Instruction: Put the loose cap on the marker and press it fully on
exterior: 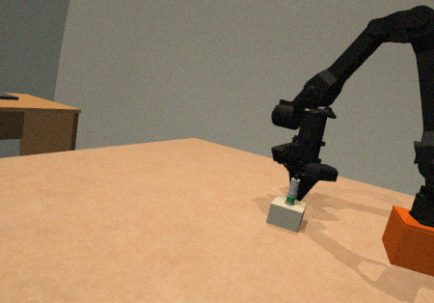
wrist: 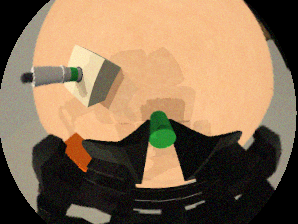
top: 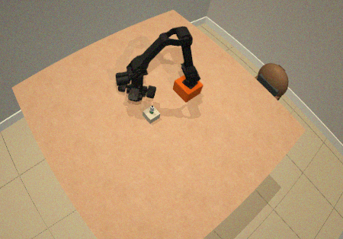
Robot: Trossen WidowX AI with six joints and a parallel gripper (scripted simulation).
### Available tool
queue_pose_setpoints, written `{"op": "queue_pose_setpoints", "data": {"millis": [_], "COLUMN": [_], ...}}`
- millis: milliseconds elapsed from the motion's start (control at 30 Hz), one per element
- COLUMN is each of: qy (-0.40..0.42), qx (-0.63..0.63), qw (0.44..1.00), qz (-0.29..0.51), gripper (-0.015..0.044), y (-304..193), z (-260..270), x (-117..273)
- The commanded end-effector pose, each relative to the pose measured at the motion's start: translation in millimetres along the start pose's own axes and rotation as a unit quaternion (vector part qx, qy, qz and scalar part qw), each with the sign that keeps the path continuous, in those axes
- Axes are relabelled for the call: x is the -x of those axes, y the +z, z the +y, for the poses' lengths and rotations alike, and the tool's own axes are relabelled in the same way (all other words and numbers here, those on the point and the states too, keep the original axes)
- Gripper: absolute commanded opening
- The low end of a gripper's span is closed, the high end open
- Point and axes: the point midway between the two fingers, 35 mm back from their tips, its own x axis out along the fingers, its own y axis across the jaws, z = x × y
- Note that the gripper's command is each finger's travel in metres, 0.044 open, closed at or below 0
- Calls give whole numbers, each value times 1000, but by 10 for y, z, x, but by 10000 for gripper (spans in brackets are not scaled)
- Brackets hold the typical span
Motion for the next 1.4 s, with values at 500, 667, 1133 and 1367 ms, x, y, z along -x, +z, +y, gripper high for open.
{"op": "queue_pose_setpoints", "data": {"millis": [500, 667, 1133, 1367], "qy": [-4, -3, -2, -1], "qx": [2, 2, 2, 4], "qw": [1000, 1000, 1000, 1000], "qz": [-3, -4, -6, -6], "gripper": [0, 0, 0, 0], "y": [12, 122, 436, 561], "z": [-12, 75, 390, 563], "x": [529, 593, 800, 898]}}
